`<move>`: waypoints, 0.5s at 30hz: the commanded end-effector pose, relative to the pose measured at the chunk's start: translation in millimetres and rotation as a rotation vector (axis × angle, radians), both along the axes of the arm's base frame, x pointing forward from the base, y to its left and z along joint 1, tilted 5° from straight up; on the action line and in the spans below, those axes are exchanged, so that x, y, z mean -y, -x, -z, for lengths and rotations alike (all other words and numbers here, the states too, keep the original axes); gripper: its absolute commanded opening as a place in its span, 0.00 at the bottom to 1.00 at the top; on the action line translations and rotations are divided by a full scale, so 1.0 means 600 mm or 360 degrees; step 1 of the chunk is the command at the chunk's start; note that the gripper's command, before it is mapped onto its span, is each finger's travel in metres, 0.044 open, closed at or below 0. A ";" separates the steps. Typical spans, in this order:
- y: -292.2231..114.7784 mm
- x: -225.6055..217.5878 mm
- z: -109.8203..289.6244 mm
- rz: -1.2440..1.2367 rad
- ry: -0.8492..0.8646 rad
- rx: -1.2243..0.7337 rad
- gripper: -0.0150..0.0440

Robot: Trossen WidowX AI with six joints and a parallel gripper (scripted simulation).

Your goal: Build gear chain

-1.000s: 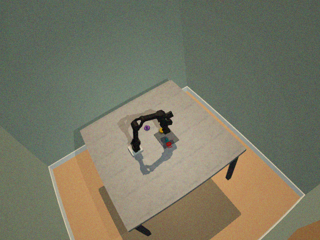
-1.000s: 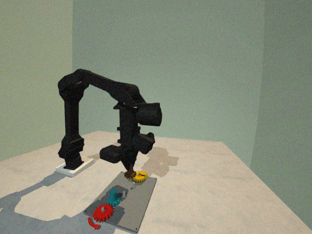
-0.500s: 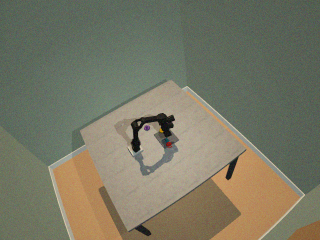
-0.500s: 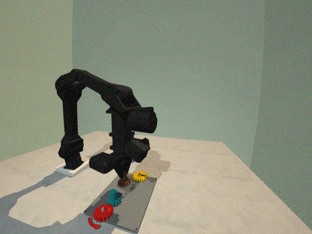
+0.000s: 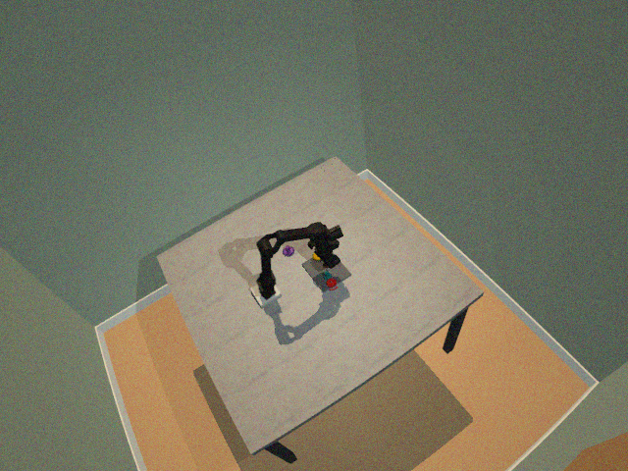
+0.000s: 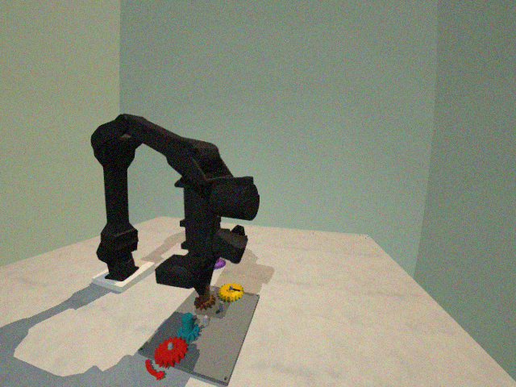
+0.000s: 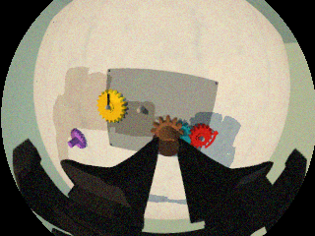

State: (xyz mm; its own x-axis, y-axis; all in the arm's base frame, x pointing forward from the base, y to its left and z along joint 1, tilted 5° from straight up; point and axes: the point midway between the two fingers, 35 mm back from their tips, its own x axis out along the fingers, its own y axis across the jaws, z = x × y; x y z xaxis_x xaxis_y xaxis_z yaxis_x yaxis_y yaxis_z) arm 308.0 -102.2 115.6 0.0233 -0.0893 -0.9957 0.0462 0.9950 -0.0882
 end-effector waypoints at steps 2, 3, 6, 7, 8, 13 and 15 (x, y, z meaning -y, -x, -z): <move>0.000 0.001 -0.001 -0.0212 0.0010 -0.0019 0.25; 0.000 0.001 -0.001 -0.0258 0.0011 -0.0024 0.25; 0.000 0.001 -0.001 -0.0397 0.0014 -0.0036 0.25; 0.000 0.001 -0.001 -0.0444 0.0015 -0.0041 0.25; 0.000 0.001 -0.001 -0.0490 0.0016 -0.0045 0.25; 0.000 0.001 -0.001 -0.0722 0.0022 -0.0066 0.25; 0.000 0.001 -0.001 -0.0815 0.0024 -0.0074 0.25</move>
